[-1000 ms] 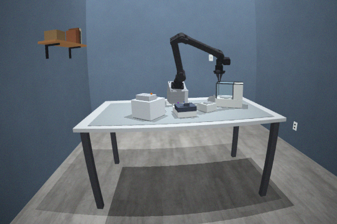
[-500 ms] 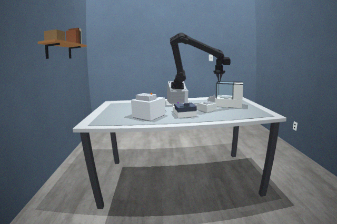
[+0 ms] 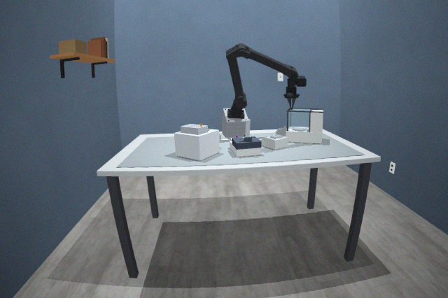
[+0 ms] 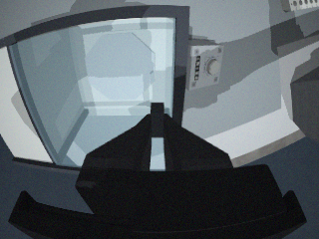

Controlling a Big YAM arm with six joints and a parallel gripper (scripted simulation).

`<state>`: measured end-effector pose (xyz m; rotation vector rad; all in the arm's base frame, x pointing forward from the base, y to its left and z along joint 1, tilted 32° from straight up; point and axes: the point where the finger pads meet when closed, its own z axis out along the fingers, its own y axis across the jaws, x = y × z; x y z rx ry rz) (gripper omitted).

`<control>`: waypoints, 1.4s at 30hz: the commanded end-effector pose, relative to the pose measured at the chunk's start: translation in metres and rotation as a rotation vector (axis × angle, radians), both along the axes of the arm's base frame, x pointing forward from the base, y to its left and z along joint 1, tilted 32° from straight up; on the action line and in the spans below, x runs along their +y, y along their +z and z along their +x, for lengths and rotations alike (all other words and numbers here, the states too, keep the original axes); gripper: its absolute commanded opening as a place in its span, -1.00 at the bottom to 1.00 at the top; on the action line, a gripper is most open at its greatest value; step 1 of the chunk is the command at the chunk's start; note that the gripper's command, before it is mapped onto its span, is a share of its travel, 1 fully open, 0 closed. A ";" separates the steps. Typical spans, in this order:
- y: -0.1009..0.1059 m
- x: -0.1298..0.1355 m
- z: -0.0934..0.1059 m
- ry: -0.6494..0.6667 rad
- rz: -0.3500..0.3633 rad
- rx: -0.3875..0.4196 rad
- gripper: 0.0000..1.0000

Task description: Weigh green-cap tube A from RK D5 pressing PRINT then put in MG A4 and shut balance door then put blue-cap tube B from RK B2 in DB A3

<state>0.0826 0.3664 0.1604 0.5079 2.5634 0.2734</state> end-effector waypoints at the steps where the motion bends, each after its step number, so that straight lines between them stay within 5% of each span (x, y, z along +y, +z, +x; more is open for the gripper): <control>1: 0.005 -0.005 -0.007 0.007 0.009 0.001 -0.88; 24: 0.005 -0.005 -0.007 0.007 0.009 0.001 -0.88; 25: 0.015 0.016 0.000 -0.002 0.022 0.000 -0.40; 39: 0.011 0.011 -0.001 0.001 0.025 0.000 -0.40; 42: 0.027 0.017 -0.009 0.007 0.049 0.002 -0.40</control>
